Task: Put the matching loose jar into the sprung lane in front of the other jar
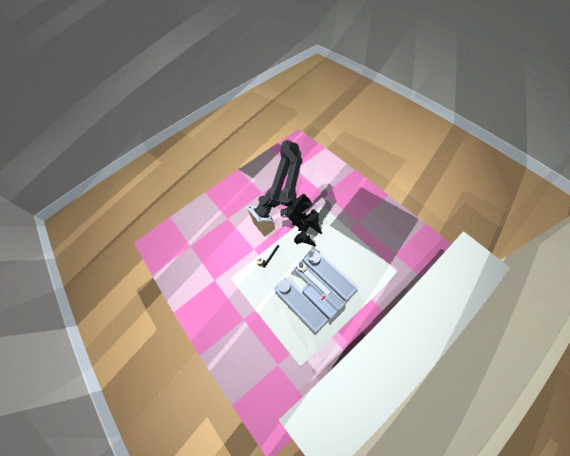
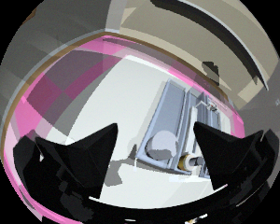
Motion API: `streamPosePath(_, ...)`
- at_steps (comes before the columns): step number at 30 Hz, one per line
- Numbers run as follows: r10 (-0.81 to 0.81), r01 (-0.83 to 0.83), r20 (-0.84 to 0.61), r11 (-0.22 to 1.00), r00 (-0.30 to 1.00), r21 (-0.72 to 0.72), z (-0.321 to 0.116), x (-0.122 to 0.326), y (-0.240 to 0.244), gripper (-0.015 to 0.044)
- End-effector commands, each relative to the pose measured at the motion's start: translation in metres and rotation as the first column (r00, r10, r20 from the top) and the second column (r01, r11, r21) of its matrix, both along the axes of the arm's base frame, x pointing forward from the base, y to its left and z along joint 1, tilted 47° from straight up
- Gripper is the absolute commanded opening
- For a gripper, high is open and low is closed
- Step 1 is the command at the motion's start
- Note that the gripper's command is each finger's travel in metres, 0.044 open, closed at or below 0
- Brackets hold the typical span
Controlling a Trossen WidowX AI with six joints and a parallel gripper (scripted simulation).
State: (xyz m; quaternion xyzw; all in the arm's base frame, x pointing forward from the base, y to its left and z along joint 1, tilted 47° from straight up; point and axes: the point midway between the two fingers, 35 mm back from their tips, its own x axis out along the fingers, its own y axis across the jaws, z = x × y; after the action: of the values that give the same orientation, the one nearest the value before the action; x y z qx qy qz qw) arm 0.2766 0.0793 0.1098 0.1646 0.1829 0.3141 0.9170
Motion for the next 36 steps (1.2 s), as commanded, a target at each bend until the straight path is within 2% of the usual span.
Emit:
streamPosePath(1, -0.005, 0.005, -0.007, 1.000, 1.000, -0.006, -0.002, 0.001, -0.002, 0.0426)
streamPosePath(7, -0.125, 0.078, -0.251, 0.979, 0.960, -0.189, -0.065, 0.027, -0.058, 0.0440)
streamPosePath(12, -0.169, 0.024, -0.495, 0.958, 0.852, -0.286, -0.124, 0.017, -0.108, 0.0440)
streamPosePath(16, -0.138, -0.071, -0.683, 0.960, 0.717, -0.269, -0.164, -0.011, -0.137, 0.0440)
streamPosePath(20, -0.027, -0.182, -0.808, 0.969, 0.588, -0.165, -0.190, -0.044, -0.158, 0.0440)
streamPosePath(26, 0.215, -0.296, -0.860, 0.952, 0.464, 0.078, -0.205, -0.093, -0.175, 0.0440)
streamPosePath(33, 0.223, -0.298, -0.859, 0.951, 0.461, 0.087, -0.205, -0.098, -0.175, 0.0440)
streamPosePath(36, 0.224, -0.298, -0.859, 0.950, 0.461, 0.087, -0.220, -0.098, -0.160, 0.0440)
